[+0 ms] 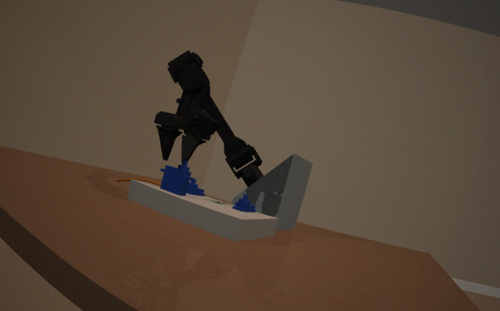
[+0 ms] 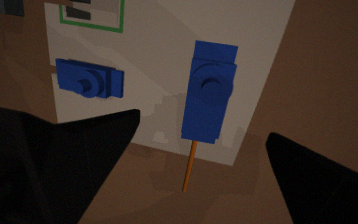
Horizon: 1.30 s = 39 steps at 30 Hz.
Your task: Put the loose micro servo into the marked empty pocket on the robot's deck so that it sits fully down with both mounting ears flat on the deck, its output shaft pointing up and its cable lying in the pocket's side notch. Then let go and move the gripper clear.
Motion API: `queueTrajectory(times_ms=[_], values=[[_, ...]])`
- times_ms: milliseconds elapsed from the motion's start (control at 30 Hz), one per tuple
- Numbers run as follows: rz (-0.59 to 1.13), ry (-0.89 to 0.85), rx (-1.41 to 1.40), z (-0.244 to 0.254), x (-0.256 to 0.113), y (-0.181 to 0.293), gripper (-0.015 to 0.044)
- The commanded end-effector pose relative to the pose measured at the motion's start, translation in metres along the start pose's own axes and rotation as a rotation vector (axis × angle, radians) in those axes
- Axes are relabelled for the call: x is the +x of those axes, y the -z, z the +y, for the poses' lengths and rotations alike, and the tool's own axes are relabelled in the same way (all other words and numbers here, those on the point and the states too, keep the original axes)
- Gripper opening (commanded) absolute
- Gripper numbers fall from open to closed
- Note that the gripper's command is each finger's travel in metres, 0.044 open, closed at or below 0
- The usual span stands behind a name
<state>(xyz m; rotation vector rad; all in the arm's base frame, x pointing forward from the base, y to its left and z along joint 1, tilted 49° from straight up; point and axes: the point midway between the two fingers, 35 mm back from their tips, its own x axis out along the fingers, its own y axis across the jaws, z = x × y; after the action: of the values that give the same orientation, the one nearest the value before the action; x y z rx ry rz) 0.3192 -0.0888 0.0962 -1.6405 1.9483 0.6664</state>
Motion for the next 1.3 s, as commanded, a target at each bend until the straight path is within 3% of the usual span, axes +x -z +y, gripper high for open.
queueTrajectory(times_ms=[0,467,867,1033,1167,1267], values=[[0.002,0.005,-0.002,0.0,0.003,0.0,0.044],[0.003,0.006,-0.002,0.0,0.022,0.001,0.044],[0.003,0.006,-0.002,0.0,0.022,0.001,0.0125],[0.003,0.006,-0.002,0.0,0.022,0.001,0.0092],[0.002,0.006,-0.002,0.0,0.014,0.001,0.0],[0.002,0.005,-0.002,0.002,0.002,0.001,0.0]])
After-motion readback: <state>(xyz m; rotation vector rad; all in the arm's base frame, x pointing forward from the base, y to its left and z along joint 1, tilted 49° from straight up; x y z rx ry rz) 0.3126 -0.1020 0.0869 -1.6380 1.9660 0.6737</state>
